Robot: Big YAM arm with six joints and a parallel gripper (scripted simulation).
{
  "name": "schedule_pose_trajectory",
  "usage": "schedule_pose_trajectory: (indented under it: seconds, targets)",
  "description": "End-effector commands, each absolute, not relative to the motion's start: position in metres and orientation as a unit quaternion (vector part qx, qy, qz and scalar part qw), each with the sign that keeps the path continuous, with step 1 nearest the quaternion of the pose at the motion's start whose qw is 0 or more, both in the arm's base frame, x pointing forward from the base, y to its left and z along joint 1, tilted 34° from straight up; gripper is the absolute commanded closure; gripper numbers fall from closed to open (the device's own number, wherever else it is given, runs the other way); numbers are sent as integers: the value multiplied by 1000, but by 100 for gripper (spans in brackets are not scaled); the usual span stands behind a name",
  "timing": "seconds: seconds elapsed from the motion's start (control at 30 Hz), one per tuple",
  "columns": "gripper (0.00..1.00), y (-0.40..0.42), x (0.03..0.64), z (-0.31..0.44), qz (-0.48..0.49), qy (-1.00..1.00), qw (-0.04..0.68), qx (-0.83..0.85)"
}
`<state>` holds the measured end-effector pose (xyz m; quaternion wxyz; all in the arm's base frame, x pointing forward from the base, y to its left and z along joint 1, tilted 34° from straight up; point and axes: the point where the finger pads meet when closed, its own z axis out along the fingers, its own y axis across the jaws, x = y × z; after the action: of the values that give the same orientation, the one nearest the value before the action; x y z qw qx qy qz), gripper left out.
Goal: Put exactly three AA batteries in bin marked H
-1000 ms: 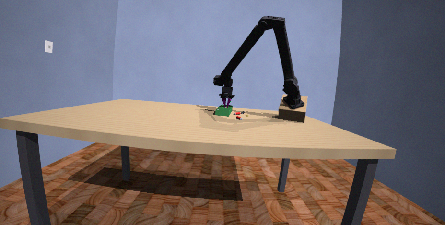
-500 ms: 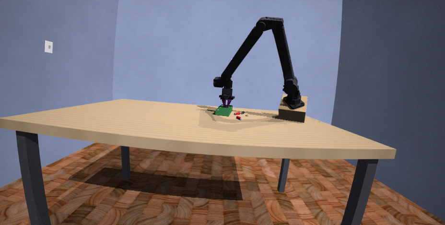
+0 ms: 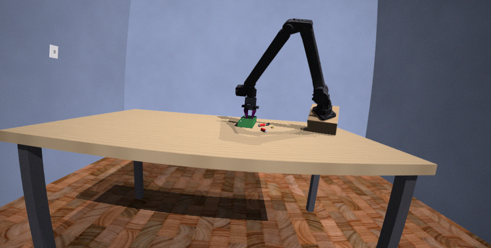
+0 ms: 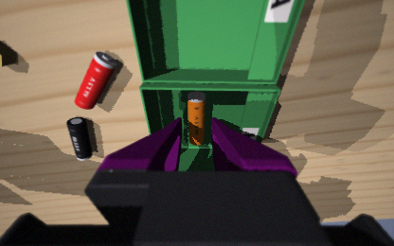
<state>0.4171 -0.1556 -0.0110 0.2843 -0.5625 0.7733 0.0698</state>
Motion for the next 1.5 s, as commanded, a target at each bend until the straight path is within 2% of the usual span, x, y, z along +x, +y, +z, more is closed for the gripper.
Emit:
schedule_pose_trajectory:
  seconds: [0.0,0.3,0.67,0.8,1.2,1.47]
  targets:
    - [72,-161,413,-19,70,777,284,-558]
    - [72,-163,406,-16,77,779,281,-554]
    - [72,-182,420,21,45,772,293,-562]
    - [72,-165,418,9,67,766,286,-571]
    - [72,-195,410,46,43,772,293,-563]
    - [72,-171,403,23,77,770,283,-567]
